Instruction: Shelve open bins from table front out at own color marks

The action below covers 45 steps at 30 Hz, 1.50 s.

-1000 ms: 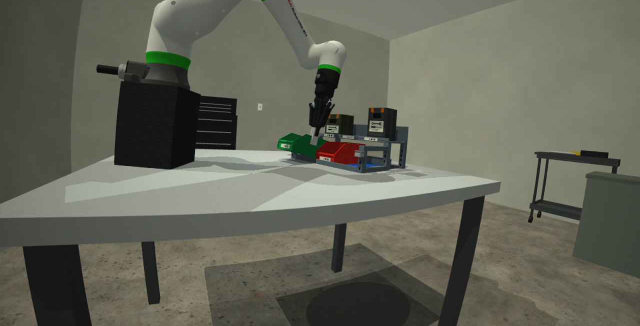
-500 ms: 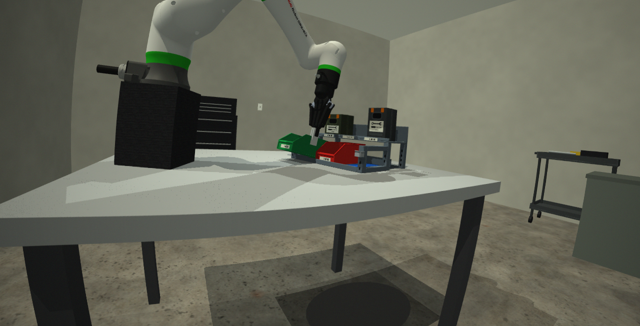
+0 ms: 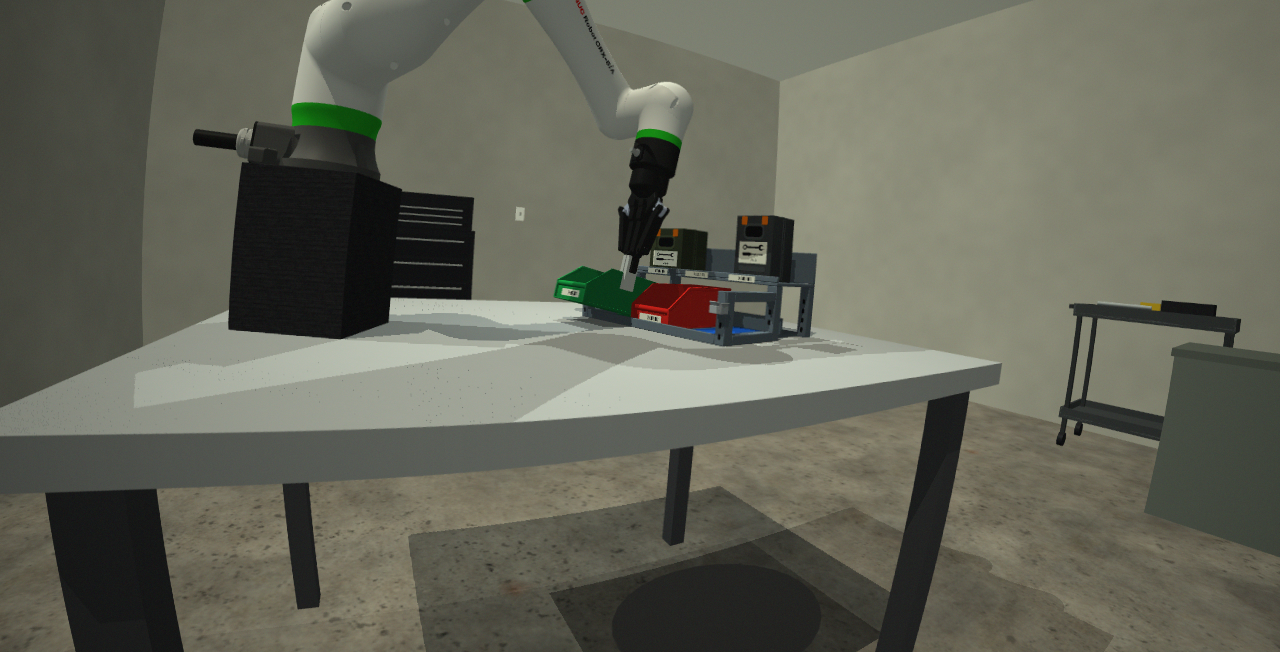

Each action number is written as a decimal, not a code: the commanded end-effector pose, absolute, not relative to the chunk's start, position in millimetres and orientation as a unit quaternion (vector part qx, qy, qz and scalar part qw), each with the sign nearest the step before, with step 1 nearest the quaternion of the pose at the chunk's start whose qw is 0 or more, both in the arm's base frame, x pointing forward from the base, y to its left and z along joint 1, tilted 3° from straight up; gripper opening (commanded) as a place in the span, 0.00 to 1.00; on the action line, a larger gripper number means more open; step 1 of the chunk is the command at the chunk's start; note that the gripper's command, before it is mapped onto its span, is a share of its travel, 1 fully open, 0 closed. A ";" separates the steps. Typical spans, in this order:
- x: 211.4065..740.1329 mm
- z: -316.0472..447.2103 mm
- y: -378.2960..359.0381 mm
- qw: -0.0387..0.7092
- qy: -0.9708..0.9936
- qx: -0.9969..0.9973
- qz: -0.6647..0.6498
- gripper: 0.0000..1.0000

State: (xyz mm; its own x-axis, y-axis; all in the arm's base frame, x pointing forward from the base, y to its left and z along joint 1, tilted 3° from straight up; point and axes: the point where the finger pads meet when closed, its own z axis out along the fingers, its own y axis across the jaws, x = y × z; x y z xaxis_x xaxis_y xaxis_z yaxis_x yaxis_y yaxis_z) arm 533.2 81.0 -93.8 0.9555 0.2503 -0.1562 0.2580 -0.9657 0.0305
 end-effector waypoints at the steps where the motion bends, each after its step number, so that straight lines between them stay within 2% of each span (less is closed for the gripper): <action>1: 533.5 -93.6 81.0 0.025 0.129 0.989 -0.075 0.00; 45: 549.3 -95.6 85.2 0.023 0.129 0.990 -0.054 0.00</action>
